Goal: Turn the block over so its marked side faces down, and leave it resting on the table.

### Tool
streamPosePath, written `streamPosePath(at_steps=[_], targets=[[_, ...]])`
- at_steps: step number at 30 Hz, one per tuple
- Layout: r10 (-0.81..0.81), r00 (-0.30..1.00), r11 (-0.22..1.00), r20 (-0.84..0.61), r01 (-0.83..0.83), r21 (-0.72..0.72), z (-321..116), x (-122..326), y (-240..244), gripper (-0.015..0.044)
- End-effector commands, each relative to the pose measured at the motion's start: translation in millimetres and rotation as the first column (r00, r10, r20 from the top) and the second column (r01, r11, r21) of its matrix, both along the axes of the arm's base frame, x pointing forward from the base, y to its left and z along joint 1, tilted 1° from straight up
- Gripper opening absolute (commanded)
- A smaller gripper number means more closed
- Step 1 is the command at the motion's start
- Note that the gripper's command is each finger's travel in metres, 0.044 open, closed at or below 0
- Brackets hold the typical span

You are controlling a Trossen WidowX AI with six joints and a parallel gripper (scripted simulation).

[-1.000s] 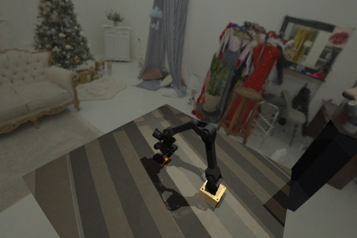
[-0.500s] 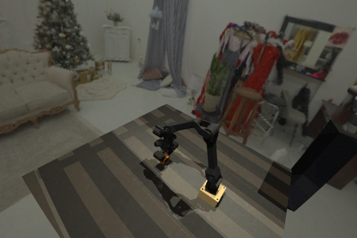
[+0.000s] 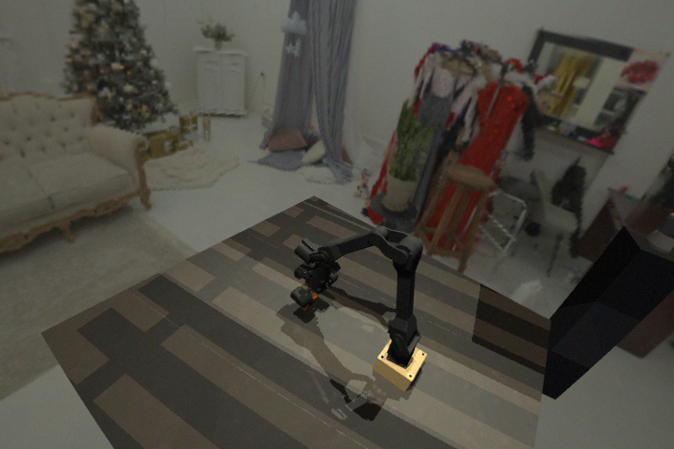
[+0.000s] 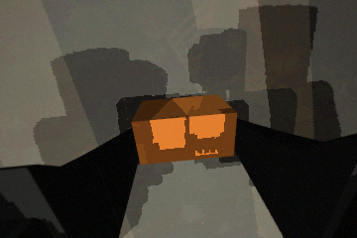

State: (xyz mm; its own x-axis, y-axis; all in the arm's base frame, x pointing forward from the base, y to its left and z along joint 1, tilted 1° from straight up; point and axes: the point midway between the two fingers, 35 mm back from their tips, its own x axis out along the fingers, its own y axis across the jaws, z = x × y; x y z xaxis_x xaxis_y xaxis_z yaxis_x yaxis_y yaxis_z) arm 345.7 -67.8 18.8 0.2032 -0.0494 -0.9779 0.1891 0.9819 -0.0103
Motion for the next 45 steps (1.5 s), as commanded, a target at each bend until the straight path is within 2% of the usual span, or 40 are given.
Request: streamPosePath(at_steps=[1, 20, 26, 45], targets=[[-0.002, 0.998, 1.0, 0.067, 0.003, -0.015, 2.3, 0.8, -0.7, 0.0], [0.02, 0.936, 0.997, 0.35, 0.005, -0.071, 1.1, -6.7, 1.0, 0.0], [0.021, 0.932, 0.997, 0.362, 0.005, -0.073, 0.9, -6.9, 1.1, 0.0], [0.043, 0.822, 0.993, 0.567, 0.025, -0.111, -36.0, 11.6, -2.8, 0.0]])
